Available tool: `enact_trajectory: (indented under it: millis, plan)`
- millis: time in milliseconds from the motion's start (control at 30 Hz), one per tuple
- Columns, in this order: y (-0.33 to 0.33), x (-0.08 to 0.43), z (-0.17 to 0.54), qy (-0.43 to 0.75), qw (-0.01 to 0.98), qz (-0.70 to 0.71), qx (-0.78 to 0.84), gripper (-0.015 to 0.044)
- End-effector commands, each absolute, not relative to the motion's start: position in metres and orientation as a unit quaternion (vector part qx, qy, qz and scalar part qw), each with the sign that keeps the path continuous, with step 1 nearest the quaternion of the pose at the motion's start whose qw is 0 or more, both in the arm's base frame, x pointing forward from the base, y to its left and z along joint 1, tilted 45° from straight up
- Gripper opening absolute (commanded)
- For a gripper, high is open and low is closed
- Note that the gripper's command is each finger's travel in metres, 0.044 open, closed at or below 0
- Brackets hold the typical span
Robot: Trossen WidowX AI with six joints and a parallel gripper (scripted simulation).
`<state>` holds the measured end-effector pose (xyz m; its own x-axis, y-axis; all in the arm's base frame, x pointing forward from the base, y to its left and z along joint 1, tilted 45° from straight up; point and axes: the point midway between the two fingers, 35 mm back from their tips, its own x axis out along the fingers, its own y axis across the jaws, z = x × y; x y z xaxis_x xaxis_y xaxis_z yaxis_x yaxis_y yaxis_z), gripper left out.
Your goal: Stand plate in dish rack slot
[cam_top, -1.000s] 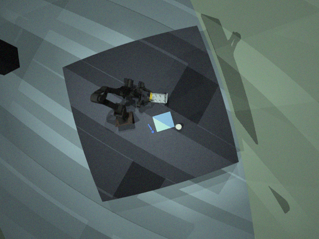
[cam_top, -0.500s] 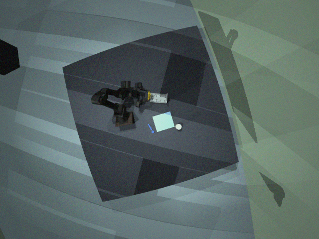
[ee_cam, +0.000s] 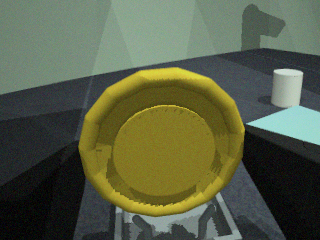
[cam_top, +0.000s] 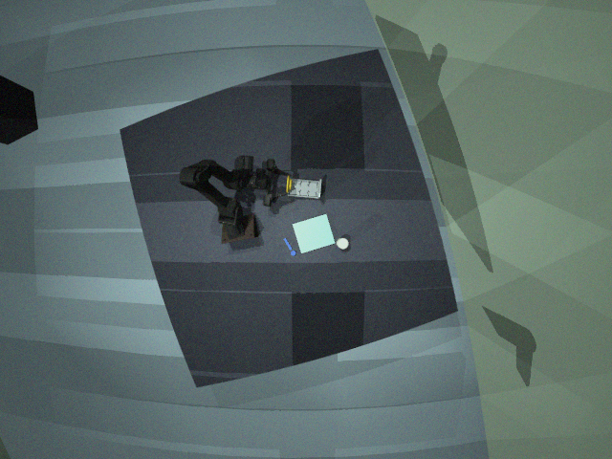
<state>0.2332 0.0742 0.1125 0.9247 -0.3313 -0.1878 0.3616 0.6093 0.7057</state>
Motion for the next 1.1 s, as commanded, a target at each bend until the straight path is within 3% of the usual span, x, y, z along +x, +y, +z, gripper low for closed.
enact_trajectory:
  millis: [0, 1067]
  plan:
    - [0.076, 0.237, 0.107, 0.021, 0.898, -0.194, 0.394, 0.0000]
    - [0.082, 0.259, 0.084, 0.021, 0.897, -0.191, 0.399, 0.0000]
